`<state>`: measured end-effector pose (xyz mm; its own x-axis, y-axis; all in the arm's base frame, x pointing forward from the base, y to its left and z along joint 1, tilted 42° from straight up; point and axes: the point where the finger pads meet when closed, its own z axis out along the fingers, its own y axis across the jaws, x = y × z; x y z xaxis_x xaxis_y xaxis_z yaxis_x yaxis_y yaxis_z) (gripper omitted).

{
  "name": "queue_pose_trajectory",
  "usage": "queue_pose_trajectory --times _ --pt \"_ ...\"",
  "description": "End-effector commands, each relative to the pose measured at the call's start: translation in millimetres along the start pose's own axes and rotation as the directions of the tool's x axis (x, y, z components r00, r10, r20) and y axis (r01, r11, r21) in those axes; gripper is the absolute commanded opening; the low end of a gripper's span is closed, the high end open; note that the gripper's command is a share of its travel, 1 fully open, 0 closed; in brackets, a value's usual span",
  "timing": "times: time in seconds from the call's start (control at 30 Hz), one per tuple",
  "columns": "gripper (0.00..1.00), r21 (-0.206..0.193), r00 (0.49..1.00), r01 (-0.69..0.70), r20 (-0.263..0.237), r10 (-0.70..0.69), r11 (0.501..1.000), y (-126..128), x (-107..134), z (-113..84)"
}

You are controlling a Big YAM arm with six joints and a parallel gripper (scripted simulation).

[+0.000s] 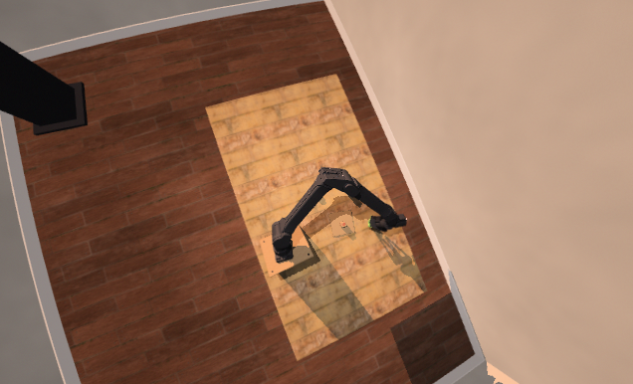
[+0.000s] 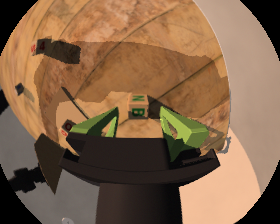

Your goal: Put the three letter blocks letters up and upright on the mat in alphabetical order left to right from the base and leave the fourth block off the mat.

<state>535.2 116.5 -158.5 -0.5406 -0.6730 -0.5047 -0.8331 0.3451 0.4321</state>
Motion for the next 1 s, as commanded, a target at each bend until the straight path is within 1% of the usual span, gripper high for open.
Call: queue_pose_trajectory --times 0.0,0.2,0.37,0.4,0.47,0.9,0.93,0.97 --pt "0.65 -0.018 1.000 -0.017 -0.008 0.016 1.000 5 4 17.4" --pt "0.65 -0.018 1.000 -0.017 -0.008 0.017 1.000 6 5 29.1" --pt "0.65 -0.018 1.000 -0.017 -0.008 0.017 1.000 6 5 33.4" --pt "0.65 -0.018 1.000 -0.017 -0.008 0.017 1.000 6 5 33.6" --pt "0.65 -0.012 1.000 -0.021 -0.003 0.021 1.000 4 4 27.5" --pt "0.65 -0.012 1.000 -0.019 -0.003 0.019 1.000 4 4 27.1" --pt "0.46 -0.012 1.000 -0.019 -0.003 0.019 1.000 4 4 27.1" --pt "0.46 -0.012 1.000 -0.019 -0.003 0.019 1.000 4 4 27.1"
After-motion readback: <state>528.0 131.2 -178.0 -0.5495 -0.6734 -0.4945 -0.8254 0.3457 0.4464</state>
